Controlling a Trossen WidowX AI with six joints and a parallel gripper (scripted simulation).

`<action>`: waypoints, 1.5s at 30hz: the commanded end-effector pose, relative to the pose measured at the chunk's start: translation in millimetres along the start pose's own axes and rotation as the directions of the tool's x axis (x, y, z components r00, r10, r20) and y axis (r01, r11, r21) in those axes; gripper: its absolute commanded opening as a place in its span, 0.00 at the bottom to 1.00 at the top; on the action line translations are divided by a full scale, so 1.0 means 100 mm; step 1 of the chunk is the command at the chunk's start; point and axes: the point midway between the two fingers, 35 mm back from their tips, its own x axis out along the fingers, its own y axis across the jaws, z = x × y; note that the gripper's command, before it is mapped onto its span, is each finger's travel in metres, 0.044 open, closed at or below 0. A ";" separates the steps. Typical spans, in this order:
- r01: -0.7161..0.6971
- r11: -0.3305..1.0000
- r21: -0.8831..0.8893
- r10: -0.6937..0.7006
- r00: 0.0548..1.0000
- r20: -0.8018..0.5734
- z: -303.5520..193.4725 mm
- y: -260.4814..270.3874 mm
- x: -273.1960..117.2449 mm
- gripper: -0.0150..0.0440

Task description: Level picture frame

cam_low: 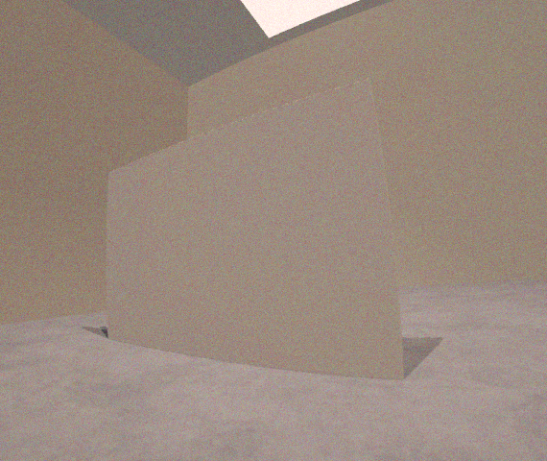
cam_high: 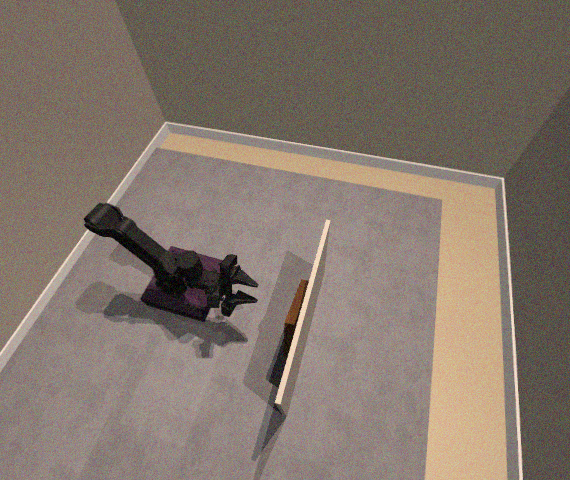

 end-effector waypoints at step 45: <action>-0.011 1.000 0.003 0.011 1.000 0.008 0.01 0.02 1.04 0.69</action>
